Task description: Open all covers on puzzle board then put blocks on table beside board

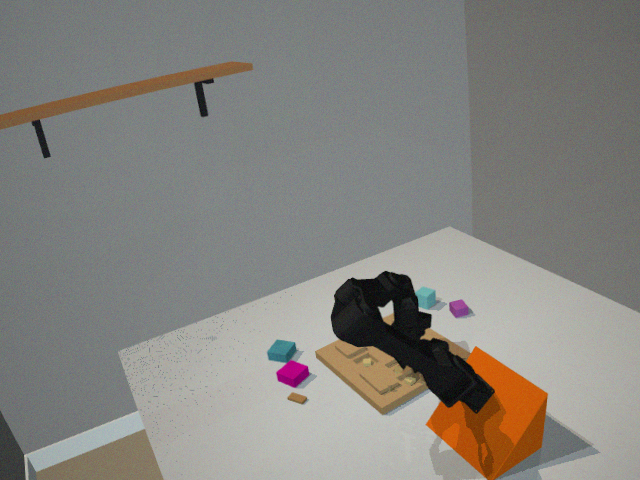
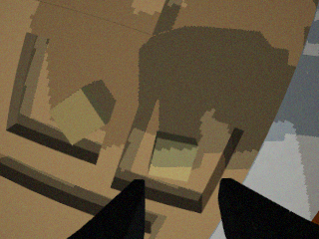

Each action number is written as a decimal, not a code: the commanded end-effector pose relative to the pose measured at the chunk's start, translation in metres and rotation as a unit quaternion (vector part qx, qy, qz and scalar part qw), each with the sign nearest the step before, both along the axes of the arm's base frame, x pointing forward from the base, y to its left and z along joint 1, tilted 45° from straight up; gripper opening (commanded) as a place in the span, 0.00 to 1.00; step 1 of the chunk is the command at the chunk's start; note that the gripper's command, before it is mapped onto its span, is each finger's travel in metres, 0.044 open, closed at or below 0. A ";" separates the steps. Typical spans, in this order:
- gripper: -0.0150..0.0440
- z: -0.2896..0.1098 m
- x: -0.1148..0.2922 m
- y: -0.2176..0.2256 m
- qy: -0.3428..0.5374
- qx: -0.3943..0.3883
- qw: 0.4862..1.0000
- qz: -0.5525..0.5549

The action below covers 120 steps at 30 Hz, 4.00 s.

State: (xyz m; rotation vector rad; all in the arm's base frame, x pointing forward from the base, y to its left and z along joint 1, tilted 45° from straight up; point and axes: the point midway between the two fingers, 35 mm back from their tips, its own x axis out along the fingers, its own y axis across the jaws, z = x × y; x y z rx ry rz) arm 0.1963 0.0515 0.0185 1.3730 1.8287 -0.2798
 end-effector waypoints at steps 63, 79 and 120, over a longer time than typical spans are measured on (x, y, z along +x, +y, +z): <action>0.50 -0.016 -0.001 0.019 0.074 -0.006 0.994 -0.076; 0.50 -0.022 -0.002 0.025 0.074 -0.006 0.994 -0.076; 0.39 0.000 0.002 0.000 0.073 -0.008 0.994 -0.076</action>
